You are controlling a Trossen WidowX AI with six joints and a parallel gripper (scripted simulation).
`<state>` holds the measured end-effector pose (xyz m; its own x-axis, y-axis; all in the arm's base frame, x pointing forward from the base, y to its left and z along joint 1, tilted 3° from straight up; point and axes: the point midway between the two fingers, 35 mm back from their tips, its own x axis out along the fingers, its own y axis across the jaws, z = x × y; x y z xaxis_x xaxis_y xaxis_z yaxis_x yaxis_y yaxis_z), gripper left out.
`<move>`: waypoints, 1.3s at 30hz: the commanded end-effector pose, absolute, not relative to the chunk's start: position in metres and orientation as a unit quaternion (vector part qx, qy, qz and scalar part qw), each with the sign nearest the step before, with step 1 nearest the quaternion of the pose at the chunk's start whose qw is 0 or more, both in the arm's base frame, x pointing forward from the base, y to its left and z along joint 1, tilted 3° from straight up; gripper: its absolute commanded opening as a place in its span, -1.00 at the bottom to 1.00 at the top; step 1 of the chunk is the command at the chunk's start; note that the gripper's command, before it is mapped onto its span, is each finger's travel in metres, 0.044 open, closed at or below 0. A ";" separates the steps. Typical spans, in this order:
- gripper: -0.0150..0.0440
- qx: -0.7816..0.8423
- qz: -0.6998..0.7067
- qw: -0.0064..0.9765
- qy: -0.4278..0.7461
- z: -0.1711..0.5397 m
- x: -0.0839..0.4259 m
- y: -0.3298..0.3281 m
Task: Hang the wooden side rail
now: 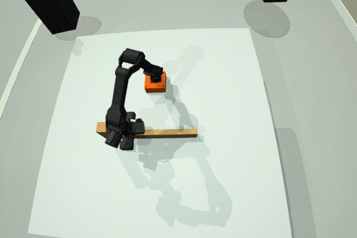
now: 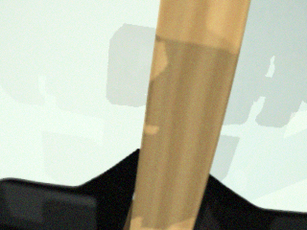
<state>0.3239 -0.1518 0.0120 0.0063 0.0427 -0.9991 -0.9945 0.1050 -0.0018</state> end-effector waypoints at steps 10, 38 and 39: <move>0.49 -0.463 0.483 0.537 0.514 0.012 0.324 -0.152; 1.00 -0.468 0.483 0.534 0.512 0.053 0.328 -0.125; 1.00 -0.468 0.483 0.534 0.512 0.053 0.328 -0.125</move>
<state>0.3282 -0.1255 0.0534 0.0100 0.0363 -0.9993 -0.9951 0.0991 -0.0063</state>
